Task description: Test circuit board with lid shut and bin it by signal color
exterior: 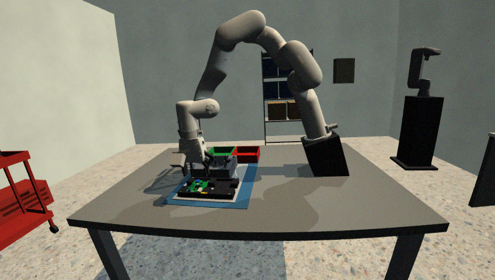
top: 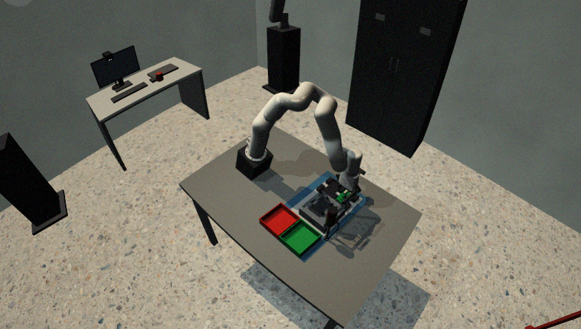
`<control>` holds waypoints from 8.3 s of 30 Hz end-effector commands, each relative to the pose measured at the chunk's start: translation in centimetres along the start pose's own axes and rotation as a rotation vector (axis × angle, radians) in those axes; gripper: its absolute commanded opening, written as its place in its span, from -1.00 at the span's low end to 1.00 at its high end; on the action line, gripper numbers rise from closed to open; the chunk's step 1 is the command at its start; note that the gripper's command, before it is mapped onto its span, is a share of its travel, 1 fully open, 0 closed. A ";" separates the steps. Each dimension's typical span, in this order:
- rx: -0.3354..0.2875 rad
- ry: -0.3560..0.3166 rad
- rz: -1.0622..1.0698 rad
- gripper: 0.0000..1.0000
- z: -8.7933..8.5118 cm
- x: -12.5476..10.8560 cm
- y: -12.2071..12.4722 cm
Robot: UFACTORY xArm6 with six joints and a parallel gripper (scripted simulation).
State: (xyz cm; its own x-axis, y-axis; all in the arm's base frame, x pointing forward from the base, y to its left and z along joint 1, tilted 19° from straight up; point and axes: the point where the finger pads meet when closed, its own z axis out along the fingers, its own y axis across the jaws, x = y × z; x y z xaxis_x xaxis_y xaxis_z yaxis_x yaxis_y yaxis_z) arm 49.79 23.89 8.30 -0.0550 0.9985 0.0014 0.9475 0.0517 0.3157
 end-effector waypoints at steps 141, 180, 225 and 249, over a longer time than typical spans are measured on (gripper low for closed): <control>-0.004 0.002 0.000 0.58 5.3 0.1 0.2; -0.004 0.002 0.000 0.58 3.1 0.1 0.2; -0.004 0.002 0.000 0.58 -4.7 0.1 0.2; -0.004 0.002 0.000 0.58 -4.7 -0.8 0.0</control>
State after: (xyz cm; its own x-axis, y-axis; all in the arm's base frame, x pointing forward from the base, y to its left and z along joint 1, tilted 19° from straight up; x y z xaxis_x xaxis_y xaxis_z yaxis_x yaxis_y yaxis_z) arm 48.32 23.49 12.57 -0.0550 0.9985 0.0012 0.9475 0.0518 0.3154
